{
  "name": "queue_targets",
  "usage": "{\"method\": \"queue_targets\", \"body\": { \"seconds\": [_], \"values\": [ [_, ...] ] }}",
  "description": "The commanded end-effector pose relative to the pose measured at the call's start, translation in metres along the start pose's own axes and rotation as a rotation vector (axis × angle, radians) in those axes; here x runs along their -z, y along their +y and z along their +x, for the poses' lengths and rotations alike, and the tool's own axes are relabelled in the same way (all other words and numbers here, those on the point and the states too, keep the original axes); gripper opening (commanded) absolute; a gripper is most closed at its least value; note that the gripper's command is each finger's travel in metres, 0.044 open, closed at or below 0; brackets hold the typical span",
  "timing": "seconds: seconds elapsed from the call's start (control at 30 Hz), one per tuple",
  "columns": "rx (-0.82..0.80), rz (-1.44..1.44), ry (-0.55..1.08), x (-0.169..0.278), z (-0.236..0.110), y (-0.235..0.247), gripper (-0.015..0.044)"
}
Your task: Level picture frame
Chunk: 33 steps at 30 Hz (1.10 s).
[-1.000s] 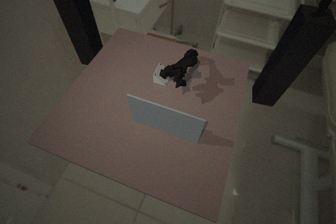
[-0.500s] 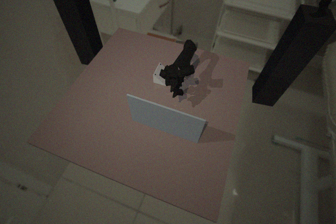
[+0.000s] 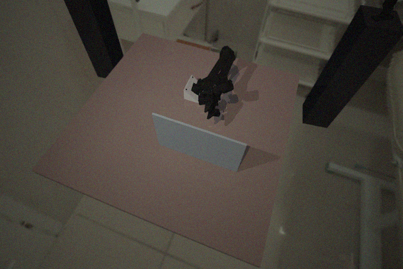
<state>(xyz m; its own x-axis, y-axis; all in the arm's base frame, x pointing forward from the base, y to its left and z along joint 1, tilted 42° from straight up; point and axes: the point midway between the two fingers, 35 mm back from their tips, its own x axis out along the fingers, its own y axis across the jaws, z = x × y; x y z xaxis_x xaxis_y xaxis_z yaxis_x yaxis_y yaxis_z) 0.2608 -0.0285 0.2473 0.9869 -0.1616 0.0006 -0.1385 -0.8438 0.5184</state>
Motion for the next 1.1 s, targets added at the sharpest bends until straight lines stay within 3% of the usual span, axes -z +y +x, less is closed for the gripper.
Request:
{"method": "queue_targets", "body": {
  "seconds": [0.0, 0.17, 0.47, 1.07],
  "values": [
    [-0.002, 0.003, -0.003, -0.001, 0.000, -0.001, 0.0260],
    [-0.002, 0.003, -0.002, 0.002, 0.016, 0.001, 0.0260],
    [-0.004, 0.003, 0.001, 0.000, 0.079, 0.000, 0.0260],
    [-0.004, 0.003, 0.001, -0.001, 0.081, 0.000, 0.0260]
  ]
}}
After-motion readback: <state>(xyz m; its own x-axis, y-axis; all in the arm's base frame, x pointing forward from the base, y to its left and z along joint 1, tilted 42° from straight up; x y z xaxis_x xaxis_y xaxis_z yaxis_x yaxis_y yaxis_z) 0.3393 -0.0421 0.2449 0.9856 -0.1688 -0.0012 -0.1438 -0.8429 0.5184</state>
